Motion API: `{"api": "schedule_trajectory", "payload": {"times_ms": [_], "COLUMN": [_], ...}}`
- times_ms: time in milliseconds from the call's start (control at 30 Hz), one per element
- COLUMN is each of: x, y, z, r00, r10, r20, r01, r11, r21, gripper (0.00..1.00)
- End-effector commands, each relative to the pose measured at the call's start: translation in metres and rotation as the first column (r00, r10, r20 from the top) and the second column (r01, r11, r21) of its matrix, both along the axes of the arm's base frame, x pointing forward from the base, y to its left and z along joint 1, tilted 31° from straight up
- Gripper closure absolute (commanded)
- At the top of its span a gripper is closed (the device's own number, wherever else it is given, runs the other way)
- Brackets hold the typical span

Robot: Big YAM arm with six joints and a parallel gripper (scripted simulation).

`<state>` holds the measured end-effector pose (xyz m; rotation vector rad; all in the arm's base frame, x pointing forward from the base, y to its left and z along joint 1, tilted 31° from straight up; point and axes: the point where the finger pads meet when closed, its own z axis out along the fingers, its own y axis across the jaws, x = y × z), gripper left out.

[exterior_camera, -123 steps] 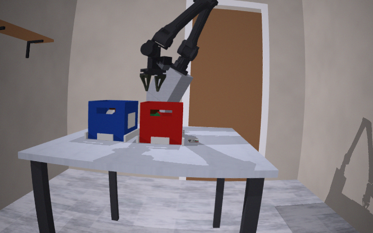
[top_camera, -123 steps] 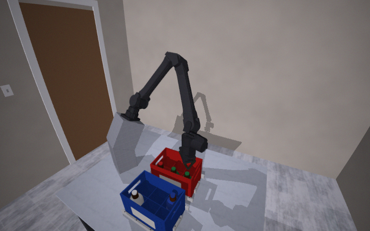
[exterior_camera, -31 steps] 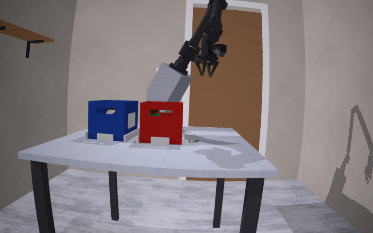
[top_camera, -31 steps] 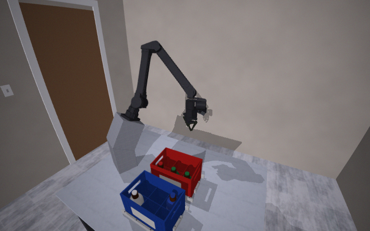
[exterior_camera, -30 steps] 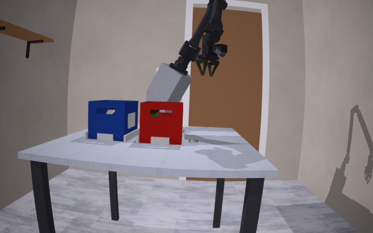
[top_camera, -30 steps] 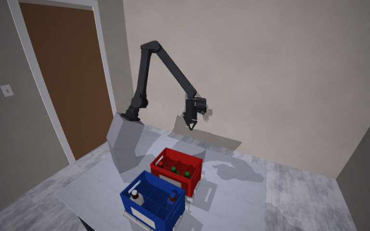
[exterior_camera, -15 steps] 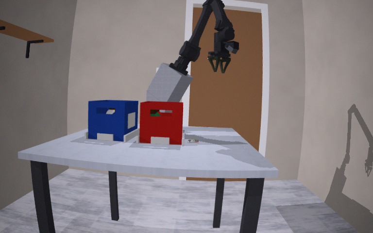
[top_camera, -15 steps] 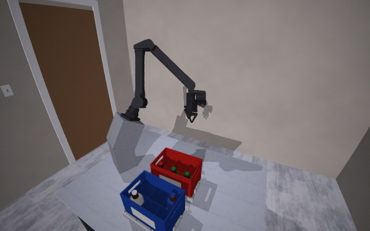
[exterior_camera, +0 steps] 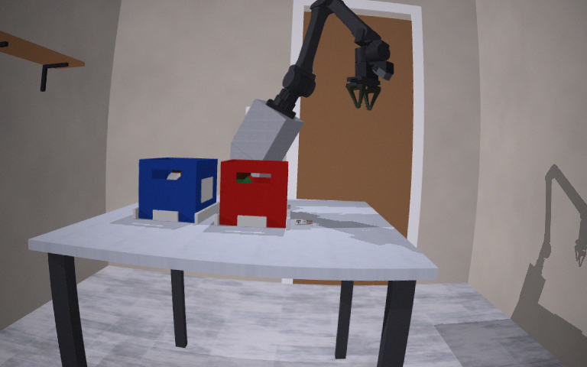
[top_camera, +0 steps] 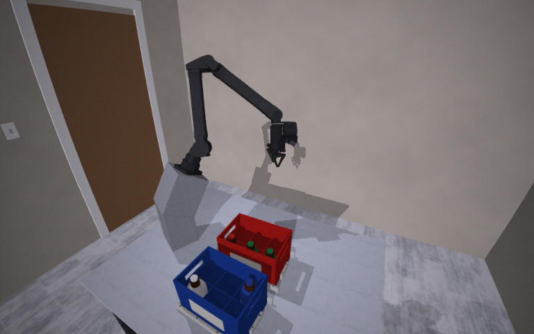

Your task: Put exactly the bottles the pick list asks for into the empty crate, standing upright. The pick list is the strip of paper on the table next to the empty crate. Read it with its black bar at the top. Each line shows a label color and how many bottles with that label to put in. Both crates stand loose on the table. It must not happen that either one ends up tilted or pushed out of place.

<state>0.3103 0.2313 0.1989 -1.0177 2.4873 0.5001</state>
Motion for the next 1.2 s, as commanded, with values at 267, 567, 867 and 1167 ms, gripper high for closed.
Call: {"api": "schedule_trajectory", "payload": {"times_ms": [267, 567, 867, 1167], "x": [-0.025, -0.038, -0.031, -0.033], "y": [0.042, 0.040, 0.040, 0.037], "z": [0.057, 0.036, 0.051, 0.049], "r00": [1.000, 0.999, 0.999, 0.999], "r10": [-0.023, -0.038, -0.045, -0.044], "r20": [0.014, -0.034, -0.014, -0.014], "r01": [0.022, 0.038, 0.045, 0.044], "r11": [0.999, 0.999, 0.999, 0.999], "r21": [0.036, -0.002, 0.020, 0.019], "gripper": [0.39, 0.39, 0.39, 0.39]}}
